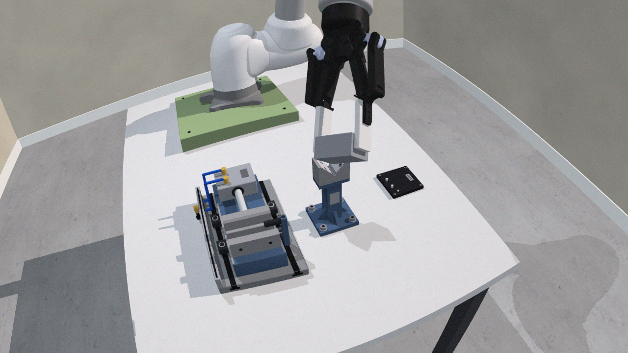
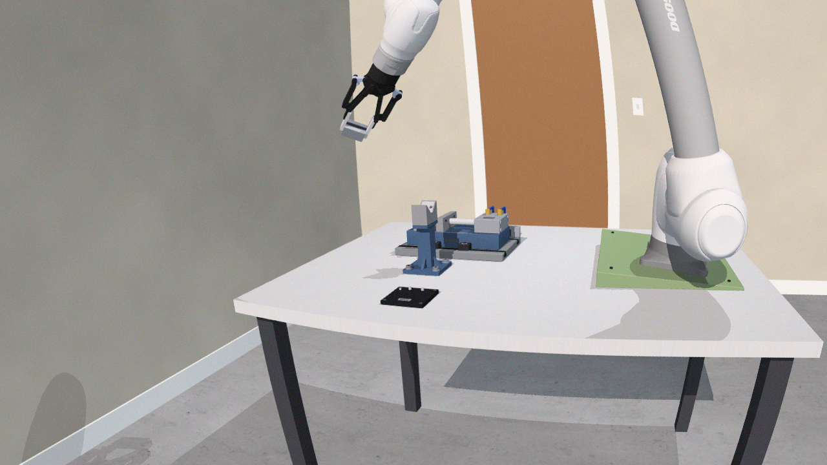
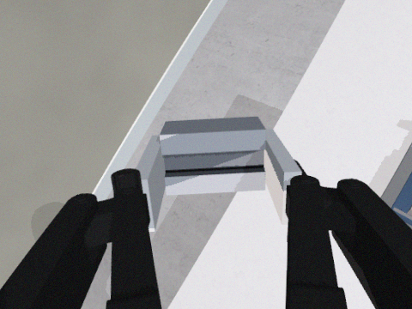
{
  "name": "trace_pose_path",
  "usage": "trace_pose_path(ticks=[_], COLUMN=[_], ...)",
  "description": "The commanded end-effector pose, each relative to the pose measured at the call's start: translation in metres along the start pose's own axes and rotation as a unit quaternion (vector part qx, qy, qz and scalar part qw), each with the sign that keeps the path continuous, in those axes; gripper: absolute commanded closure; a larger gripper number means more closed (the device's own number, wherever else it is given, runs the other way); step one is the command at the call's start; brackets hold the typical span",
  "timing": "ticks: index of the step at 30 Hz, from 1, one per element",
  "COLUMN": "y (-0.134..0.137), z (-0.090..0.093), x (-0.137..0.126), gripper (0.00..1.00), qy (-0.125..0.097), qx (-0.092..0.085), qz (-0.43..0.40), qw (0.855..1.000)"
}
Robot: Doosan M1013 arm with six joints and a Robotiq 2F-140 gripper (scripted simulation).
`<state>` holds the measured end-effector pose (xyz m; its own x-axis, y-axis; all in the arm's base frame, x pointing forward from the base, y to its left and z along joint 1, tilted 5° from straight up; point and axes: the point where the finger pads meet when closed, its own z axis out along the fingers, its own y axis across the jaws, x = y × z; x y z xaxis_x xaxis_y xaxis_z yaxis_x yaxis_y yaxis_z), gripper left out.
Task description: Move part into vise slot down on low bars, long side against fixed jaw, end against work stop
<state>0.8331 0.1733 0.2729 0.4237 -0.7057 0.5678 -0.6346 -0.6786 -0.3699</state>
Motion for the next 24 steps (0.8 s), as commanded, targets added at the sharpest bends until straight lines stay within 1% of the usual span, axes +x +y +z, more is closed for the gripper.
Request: trace_pose_path(ticks=[1, 8, 14, 16, 20, 24], y=[0.023, 0.067, 0.095, 0.095, 0.11, 0.122], z=[0.002, -0.003, -0.013, -0.013, -0.021, -0.03], x=[-0.005, -0.031, -0.055, -0.055, -0.072, -0.087], gripper=[1.0, 1.0, 1.0, 1.0, 1.0, 1.0], qy=[-0.025, -0.071, -0.11, -0.11, -0.136, -0.16], qx=[-0.038, -0.105, -0.154, -0.154, -0.182, -0.207], qz=[0.027, 0.083, 0.121, 0.121, 0.142, 0.16], qw=[0.999, 0.989, 0.974, 0.974, 0.963, 0.952])
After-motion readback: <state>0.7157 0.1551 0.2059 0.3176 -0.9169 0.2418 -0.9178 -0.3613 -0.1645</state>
